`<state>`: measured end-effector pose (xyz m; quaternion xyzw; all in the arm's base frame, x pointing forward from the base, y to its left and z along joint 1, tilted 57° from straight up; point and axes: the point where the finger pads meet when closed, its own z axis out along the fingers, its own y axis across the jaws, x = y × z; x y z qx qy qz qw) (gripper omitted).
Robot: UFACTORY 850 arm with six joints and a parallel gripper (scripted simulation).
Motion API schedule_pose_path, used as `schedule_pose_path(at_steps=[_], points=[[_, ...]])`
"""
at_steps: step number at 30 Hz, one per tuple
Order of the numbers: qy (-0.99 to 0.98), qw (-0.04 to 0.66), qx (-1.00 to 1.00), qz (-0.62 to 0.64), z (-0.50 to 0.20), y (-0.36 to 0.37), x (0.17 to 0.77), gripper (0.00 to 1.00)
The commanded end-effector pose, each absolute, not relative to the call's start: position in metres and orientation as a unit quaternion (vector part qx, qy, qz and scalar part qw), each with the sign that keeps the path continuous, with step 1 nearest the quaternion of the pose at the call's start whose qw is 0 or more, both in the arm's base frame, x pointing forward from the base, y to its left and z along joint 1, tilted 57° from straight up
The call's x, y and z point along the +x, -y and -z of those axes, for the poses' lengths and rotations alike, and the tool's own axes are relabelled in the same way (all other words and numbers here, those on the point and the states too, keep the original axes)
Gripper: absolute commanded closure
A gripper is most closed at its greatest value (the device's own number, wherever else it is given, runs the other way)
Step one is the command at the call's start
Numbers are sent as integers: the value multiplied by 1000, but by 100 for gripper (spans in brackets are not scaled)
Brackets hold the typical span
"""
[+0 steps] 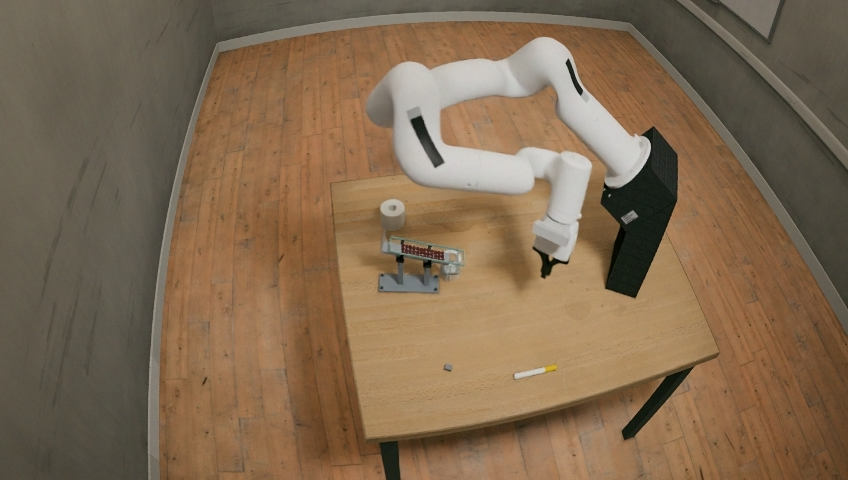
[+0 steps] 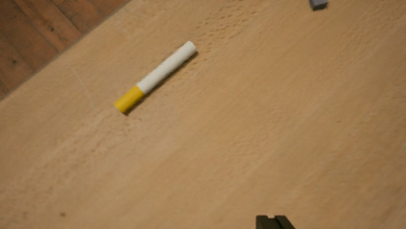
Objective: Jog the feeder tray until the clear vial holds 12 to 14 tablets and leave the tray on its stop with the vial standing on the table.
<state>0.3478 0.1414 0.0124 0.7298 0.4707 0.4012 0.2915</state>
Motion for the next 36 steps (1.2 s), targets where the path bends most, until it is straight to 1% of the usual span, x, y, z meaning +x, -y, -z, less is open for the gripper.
schedule_pose_path(at_steps=[1,7,8,11,12,15,19,23,24,27,28,31,32,35,36], points=[[-510,276,712,-395,-43,-120,361,100],[-523,276,703,-396,-56,-109,364,100],[-535,272,697,-393,-68,-101,370,100],[-535,272,697,-393,-68,-101,370,100],[-547,270,688,-392,-81,-91,374,100],[-547,270,688,-392,-81,-91,374,100],[-571,265,672,-390,-106,-72,384,100],[-571,265,672,-390,-106,-72,384,100],[-585,264,661,-389,-120,-61,389,100],[-585,264,661,-389,-120,-61,389,100],[-597,261,652,-388,-133,-52,394,100],[-597,261,652,-388,-133,-52,394,100],[-609,257,643,-387,-146,-43,399,100],[-609,257,643,-387,-146,-43,399,100],[-622,257,632,-384,-159,-31,403,100]])
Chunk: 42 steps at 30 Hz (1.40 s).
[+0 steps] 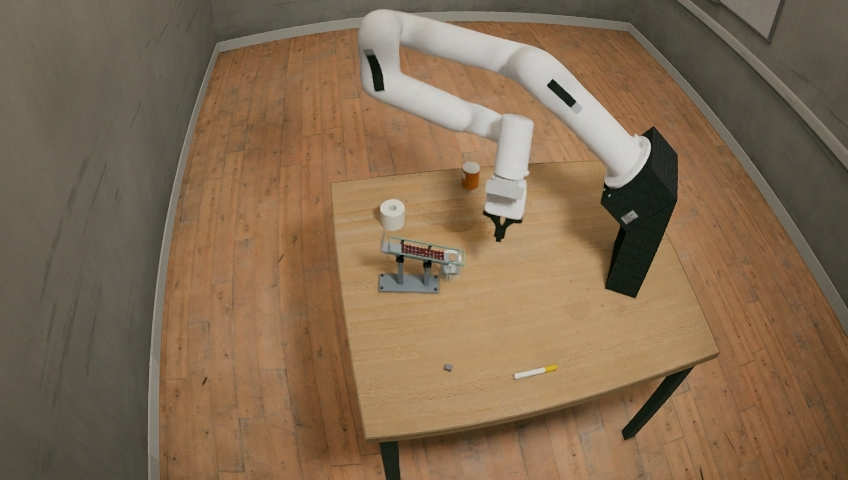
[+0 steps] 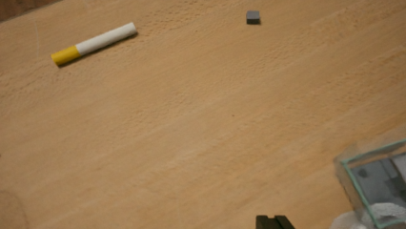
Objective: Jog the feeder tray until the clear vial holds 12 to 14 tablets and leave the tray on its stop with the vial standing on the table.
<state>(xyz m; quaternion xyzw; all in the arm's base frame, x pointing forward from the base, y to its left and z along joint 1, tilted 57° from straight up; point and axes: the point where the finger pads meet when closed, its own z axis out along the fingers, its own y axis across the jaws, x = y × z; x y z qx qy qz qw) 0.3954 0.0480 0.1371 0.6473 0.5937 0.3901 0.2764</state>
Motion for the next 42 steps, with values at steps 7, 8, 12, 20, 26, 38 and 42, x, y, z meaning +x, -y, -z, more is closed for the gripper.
schedule_pose_path(at_steps=[7,8,12,20,26,38,42], points=[[-632,253,623,-384,-171,-24,408,100],[-642,250,615,-383,-182,-16,412,100],[-653,250,606,-379,-193,-7,415,100],[-669,245,591,-378,-211,5,423,100],[-683,243,579,-373,-226,18,428,100],[-702,238,560,-370,-248,35,437,100],[-711,236,551,-366,-259,44,440,100]])
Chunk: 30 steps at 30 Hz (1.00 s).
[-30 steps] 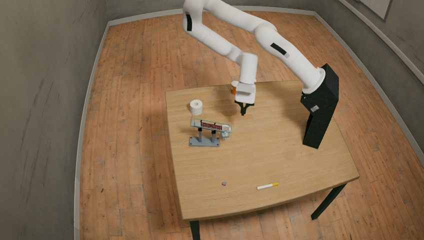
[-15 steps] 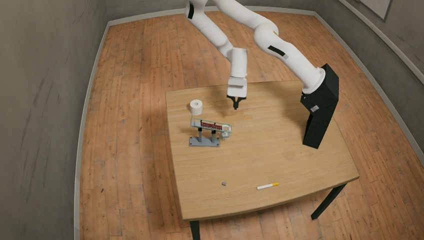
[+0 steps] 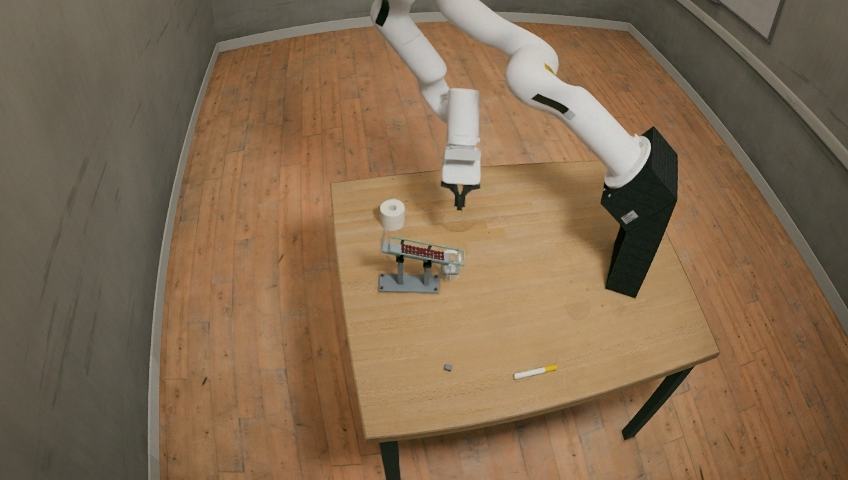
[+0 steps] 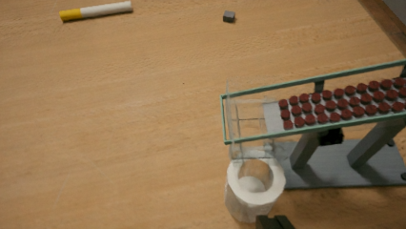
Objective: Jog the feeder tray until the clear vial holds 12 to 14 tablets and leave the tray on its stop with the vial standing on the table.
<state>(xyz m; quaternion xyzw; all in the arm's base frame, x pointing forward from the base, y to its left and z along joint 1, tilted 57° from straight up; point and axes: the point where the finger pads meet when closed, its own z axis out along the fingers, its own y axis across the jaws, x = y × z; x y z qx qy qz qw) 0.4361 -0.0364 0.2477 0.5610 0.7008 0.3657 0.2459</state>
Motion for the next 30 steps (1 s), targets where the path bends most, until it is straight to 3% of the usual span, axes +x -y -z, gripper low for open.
schedule_pose_path(at_steps=[1,19,30], points=[[-714,236,550,-365,-261,46,441,100],[-718,235,545,-363,-265,52,444,100],[-718,235,545,-363,-241,56,476,100]])
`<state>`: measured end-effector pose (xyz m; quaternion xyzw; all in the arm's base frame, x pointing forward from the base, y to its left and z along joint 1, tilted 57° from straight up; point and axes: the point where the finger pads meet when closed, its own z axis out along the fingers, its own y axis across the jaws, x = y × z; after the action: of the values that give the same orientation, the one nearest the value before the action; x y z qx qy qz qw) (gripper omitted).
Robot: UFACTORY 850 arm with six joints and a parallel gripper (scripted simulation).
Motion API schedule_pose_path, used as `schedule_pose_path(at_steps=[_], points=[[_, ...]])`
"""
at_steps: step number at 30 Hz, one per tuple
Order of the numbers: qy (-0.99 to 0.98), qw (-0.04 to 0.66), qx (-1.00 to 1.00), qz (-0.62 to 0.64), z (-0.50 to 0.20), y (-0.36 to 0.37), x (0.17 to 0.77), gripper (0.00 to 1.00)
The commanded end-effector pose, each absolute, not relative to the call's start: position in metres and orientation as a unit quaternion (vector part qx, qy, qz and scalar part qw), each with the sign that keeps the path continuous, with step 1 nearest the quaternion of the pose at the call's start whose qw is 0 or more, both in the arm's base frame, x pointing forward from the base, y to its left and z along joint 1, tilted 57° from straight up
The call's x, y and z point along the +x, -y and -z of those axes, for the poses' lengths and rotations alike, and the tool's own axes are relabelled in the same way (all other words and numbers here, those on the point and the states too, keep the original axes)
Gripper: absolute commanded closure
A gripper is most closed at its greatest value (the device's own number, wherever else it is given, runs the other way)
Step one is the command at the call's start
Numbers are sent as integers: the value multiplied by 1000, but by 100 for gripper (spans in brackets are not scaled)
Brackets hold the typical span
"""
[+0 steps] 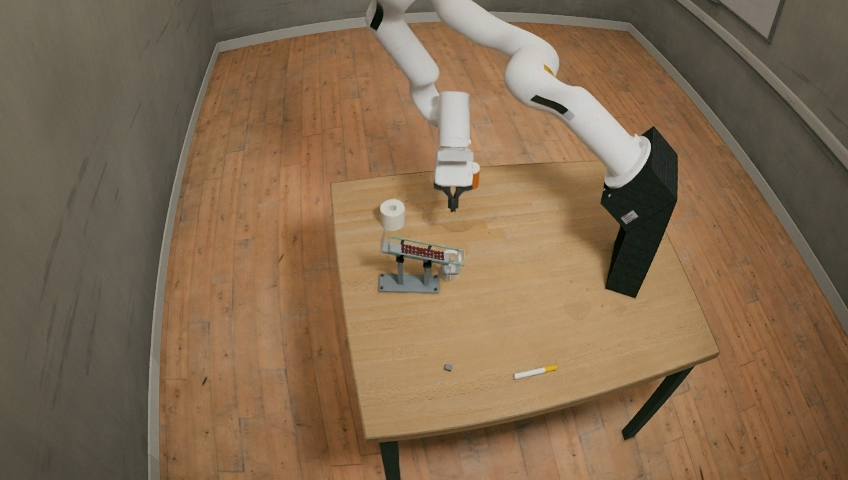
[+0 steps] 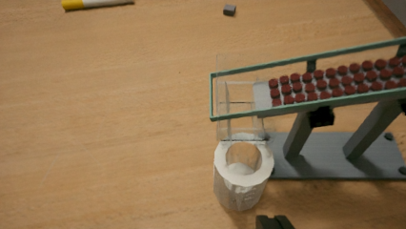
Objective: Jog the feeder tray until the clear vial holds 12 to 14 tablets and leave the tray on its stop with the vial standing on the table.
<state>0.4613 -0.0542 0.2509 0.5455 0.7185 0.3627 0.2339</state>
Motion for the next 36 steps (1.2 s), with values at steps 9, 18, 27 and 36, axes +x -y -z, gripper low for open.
schedule_pose_path(at_steps=[9,18,27,36], points=[[-718,235,545,-363,-197,63,535,100],[-718,235,545,-363,-173,67,567,100],[-718,235,545,-363,-169,68,573,100],[-718,235,545,-363,-169,66,573,100]])
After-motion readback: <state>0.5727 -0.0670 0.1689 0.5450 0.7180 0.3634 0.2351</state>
